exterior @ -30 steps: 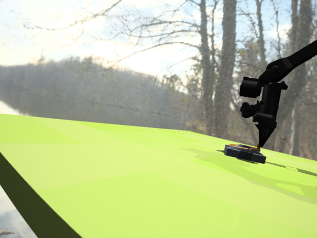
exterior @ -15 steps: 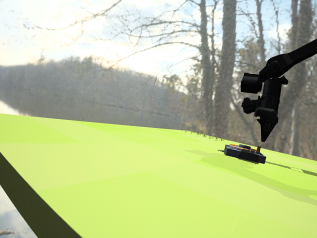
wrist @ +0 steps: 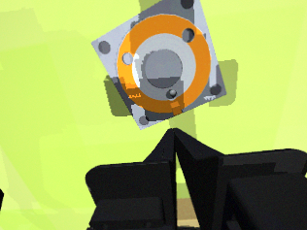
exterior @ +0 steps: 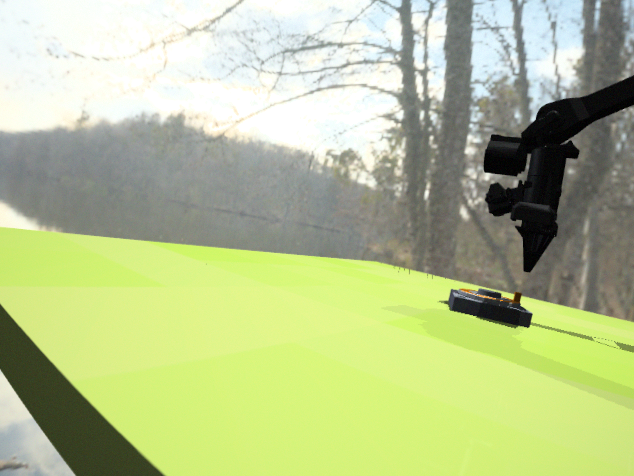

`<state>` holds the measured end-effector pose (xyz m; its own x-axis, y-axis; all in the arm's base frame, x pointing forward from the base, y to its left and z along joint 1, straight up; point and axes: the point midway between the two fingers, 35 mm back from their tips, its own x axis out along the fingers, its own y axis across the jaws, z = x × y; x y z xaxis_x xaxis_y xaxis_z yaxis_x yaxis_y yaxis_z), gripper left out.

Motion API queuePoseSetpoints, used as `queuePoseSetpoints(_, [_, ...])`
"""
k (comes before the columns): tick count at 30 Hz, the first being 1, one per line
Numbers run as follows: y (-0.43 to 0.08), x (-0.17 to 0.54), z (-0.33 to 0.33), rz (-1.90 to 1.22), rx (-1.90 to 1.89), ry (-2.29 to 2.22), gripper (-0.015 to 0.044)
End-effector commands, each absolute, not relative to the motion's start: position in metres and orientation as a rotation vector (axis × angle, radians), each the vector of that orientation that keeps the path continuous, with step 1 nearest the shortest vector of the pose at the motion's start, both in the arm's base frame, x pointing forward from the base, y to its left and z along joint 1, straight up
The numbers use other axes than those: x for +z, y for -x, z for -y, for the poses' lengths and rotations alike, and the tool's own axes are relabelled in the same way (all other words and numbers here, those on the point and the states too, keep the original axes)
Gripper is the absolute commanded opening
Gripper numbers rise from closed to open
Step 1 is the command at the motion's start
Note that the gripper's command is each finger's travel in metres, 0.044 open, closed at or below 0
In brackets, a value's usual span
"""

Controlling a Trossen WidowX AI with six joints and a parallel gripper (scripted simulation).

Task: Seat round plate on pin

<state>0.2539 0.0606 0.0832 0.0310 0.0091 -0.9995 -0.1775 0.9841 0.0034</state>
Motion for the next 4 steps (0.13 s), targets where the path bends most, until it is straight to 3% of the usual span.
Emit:
queuePoseSetpoints(1, [-0.2537, 0.0824, -0.0606, -1.538, 0.144, 0.135, 0.0])
queuePoseSetpoints(4, [-0.2537, 0.0824, -0.0606, -1.538, 0.144, 0.135, 0.0])
